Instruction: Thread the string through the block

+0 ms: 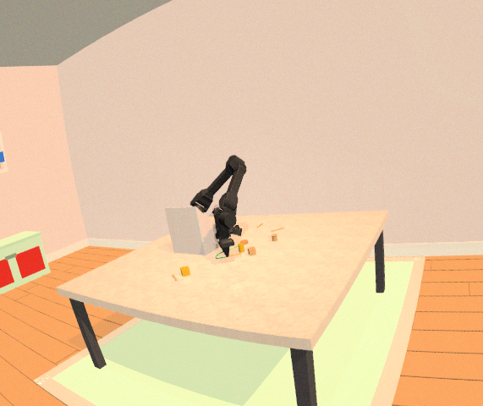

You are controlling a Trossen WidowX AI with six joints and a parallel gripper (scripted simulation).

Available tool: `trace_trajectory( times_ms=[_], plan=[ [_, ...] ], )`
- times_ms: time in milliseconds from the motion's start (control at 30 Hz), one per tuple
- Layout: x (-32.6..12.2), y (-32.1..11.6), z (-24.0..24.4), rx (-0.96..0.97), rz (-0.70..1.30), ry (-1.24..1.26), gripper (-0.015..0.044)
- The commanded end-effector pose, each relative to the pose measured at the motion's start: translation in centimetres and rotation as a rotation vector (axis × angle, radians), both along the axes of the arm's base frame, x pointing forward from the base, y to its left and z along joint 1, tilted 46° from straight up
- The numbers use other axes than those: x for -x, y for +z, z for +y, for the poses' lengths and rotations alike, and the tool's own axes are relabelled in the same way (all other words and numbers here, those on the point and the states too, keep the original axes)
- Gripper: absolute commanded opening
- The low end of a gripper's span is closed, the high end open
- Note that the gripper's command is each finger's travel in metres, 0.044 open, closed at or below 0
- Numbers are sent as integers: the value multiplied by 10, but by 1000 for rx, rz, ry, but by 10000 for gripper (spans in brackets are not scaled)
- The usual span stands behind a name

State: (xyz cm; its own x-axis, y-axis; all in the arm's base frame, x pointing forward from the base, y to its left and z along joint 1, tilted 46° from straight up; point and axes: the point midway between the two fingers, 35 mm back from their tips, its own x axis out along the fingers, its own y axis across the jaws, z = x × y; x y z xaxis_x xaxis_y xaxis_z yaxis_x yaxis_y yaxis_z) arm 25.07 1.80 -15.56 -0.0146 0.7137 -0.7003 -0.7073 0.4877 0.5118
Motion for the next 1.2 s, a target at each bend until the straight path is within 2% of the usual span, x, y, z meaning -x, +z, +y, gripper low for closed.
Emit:
trace_trajectory(
  times_ms=[0, 1167],
  plan=[
    [-7, 4, 3, -1, -6, 1, 0],
    [-33, 24, 23, -1, -4, 3, 0]
  ],
)
